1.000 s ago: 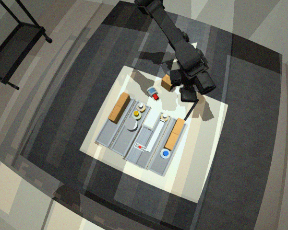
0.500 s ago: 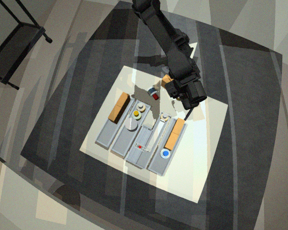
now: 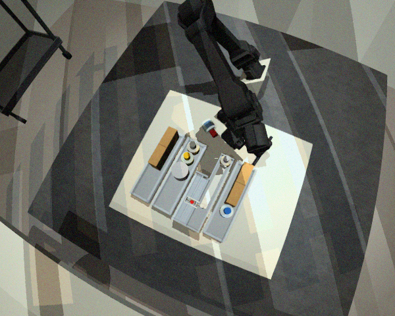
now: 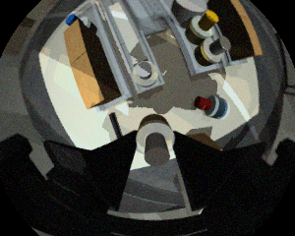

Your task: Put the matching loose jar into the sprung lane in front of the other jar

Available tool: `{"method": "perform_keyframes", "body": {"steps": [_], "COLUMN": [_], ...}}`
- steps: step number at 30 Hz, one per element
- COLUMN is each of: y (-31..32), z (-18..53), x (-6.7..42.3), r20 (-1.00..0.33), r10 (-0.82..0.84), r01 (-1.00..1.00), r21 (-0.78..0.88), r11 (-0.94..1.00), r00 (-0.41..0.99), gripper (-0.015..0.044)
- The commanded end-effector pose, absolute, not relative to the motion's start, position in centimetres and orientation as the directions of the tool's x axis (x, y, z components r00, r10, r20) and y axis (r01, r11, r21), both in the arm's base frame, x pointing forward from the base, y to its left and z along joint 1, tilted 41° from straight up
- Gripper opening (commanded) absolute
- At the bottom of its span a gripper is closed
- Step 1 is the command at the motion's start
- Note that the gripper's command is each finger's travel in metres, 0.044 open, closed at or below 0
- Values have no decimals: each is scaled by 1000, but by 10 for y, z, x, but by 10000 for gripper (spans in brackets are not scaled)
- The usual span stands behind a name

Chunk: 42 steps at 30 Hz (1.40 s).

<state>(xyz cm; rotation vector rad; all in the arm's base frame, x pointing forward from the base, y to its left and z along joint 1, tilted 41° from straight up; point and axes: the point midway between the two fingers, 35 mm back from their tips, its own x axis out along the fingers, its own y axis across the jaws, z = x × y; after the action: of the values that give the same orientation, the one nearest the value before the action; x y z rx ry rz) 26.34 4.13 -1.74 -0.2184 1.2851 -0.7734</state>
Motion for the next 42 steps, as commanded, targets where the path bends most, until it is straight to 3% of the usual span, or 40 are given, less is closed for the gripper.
{"method": "perform_keyframes", "body": {"steps": [1, 11, 42], "y": [35, 21, 5], "z": [-18, -18, -37], "x": [276, 294, 300], "r20": [-774, -764, -763], "r10": [-629, -640, -641], "r01": [281, 35, 31], "r21": [-588, -639, -641], "r11": [759, 768, 767], "r00": [79, 81, 82], "gripper": [0, 0, 0]}}
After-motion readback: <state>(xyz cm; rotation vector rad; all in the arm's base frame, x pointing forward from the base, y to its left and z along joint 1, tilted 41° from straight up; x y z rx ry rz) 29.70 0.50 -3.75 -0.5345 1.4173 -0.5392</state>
